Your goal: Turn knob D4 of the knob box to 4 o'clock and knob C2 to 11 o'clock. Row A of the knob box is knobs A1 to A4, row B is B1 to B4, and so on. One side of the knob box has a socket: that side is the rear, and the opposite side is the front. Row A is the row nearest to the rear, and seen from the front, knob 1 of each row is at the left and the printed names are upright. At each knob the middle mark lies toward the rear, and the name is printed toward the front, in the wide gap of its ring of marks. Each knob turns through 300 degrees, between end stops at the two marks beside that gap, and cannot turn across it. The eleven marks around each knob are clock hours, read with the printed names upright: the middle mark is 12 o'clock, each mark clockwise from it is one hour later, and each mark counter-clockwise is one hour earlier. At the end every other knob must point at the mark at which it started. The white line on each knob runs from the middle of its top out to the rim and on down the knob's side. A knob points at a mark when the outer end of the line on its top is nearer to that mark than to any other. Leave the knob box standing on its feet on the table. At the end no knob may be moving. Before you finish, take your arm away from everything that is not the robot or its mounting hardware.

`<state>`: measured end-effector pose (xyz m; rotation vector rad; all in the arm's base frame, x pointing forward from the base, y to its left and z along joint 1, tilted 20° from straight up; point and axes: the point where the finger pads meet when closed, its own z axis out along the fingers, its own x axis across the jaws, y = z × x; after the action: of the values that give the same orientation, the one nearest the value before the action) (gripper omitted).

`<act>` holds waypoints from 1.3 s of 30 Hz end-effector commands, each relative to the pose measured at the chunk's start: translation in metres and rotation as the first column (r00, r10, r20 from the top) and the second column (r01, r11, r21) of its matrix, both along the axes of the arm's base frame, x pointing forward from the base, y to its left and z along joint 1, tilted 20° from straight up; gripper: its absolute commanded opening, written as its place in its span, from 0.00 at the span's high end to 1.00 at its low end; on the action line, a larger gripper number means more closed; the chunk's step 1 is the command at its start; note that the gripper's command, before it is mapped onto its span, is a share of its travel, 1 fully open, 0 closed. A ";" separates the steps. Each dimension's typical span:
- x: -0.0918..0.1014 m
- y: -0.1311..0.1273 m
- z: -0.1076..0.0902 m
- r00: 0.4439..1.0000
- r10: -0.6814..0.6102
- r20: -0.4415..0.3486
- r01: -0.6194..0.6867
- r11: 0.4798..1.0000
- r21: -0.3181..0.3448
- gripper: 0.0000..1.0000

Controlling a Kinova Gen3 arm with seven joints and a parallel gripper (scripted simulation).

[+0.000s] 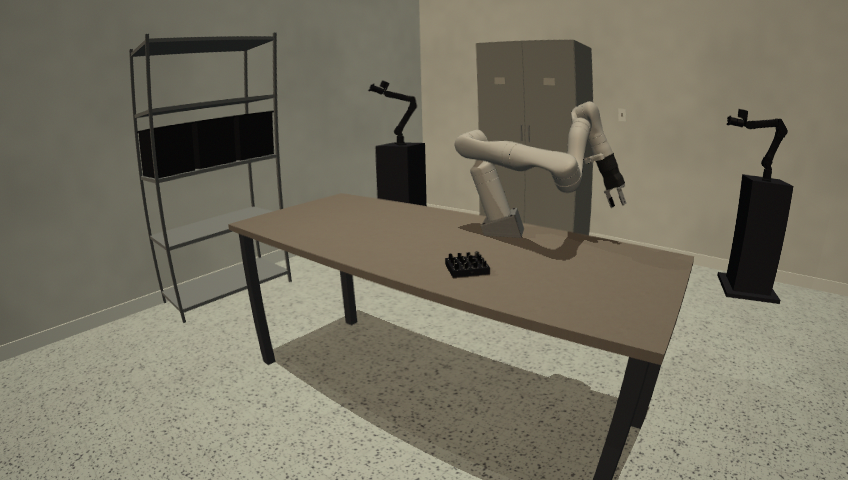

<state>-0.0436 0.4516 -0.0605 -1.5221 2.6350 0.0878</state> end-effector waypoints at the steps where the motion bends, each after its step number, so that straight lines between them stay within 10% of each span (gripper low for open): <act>1: 0.002 0.001 0.001 1.000 -0.005 0.000 0.005 1.000 0.001 0.00; 39: 0.051 -0.022 -0.003 0.997 -0.054 0.062 0.058 0.995 -0.081 0.00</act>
<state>0.0029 0.4282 -0.0653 -1.4617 2.6614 -0.0749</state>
